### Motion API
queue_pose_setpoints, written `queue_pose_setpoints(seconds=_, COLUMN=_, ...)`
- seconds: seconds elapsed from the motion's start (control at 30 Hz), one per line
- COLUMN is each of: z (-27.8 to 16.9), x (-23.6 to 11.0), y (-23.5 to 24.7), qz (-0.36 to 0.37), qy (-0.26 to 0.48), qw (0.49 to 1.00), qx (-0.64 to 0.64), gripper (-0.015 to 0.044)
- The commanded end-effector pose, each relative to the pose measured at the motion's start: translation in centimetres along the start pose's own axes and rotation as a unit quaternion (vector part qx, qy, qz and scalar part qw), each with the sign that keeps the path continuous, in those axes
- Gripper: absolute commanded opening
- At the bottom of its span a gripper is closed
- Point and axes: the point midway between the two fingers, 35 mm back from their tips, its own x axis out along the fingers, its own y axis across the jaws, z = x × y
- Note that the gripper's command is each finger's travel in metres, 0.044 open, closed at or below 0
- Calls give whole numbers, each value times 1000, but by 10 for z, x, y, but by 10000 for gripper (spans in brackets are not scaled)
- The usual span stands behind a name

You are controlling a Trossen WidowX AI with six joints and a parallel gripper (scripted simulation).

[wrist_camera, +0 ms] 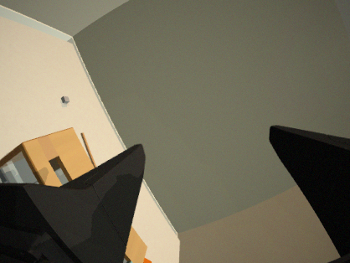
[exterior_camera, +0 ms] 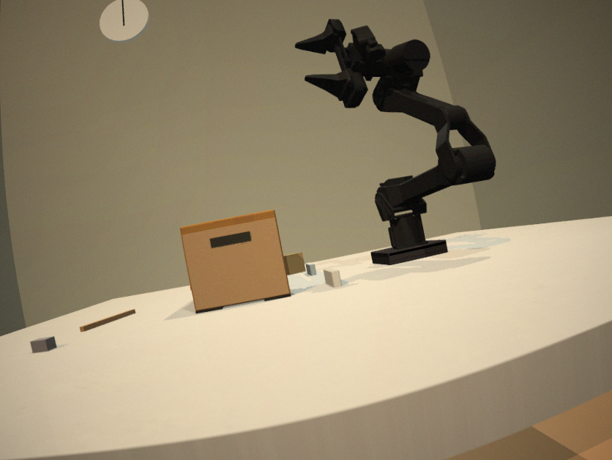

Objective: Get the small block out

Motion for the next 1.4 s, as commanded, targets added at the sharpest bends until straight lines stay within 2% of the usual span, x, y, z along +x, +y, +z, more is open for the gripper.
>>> queue_pose_setpoints(seconds=0.0, z=0, x=0, y=-1, qz=-1, qy=-2, qw=1000, qx=2, gripper=400)
queue_pose_setpoints(seconds=0.17, z=-7, x=-6, y=-45, qz=-42, qy=-66, qw=994, qx=76, gripper=400)
queue_pose_setpoints(seconds=0.33, z=-47, x=-2, y=-106, qz=-104, qy=-116, qw=966, qx=205, gripper=400)
queue_pose_setpoints(seconds=0.47, z=-85, x=16, y=-133, qz=-128, qy=-115, qw=942, qx=290, gripper=400)
queue_pose_setpoints(seconds=0.6, z=-121, x=43, y=-137, qz=-124, qy=-82, qw=923, qx=354, gripper=400)
queue_pose_setpoints(seconds=0.77, z=-150, x=73, y=-125, qz=-100, qy=-31, qw=910, qx=400, gripper=400)
queue_pose_setpoints(seconds=0.93, z=-175, x=109, y=-95, qz=-46, qy=39, qw=901, qx=431, gripper=400)
queue_pose_setpoints(seconds=1.2, z=-182, x=154, y=-14, qz=101, qy=145, qw=872, qx=457, gripper=400)
queue_pose_setpoints(seconds=1.3, z=-183, x=161, y=10, qz=150, qy=180, qw=869, qx=436, gripper=400)
queue_pose_setpoints(seconds=1.37, z=-181, x=166, y=39, qz=211, qy=219, qw=865, qx=399, gripper=400)
